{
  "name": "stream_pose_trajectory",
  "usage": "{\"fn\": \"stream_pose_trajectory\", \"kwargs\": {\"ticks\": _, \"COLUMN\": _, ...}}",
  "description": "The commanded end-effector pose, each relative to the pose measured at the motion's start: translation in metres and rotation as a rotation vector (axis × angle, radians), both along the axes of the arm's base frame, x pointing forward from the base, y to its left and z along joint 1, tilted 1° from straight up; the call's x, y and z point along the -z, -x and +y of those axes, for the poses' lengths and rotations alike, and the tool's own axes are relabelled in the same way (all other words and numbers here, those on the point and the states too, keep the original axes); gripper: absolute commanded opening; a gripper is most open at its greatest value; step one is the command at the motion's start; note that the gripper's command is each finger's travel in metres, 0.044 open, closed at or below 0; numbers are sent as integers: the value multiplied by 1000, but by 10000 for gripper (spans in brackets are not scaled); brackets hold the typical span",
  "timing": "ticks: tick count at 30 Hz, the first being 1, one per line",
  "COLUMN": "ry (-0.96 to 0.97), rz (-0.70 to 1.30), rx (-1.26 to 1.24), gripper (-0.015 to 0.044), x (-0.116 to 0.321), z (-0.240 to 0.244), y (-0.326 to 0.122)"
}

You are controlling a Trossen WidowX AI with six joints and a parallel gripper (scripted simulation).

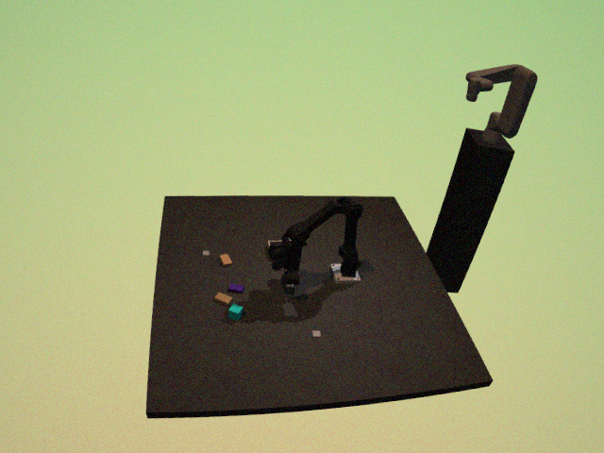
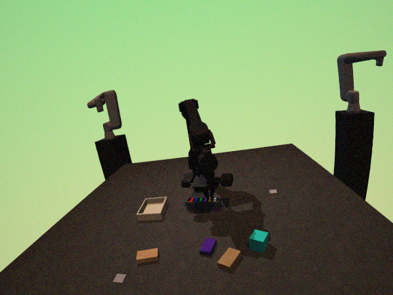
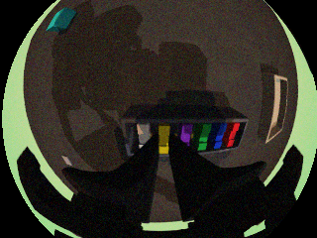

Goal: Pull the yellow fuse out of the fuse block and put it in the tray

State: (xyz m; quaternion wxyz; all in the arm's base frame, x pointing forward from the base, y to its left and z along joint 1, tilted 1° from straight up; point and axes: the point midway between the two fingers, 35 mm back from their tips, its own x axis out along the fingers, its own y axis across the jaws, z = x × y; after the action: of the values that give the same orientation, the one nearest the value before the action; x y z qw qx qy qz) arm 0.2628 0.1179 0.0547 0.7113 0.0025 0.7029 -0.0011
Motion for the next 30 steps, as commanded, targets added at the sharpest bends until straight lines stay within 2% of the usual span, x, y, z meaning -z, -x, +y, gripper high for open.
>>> {"fn": "stream_pose_trajectory", "kwargs": {"ticks": 1, "ry": 0, "rz": -2, "rx": 0, "gripper": 0, "x": -2, "z": 0, "y": -1}}
{"fn": "stream_pose_trajectory", "kwargs": {"ticks": 30, "ry": 1, "rz": -2, "rx": -1, "gripper": 0, "x": -17, "z": 0, "y": -1}}
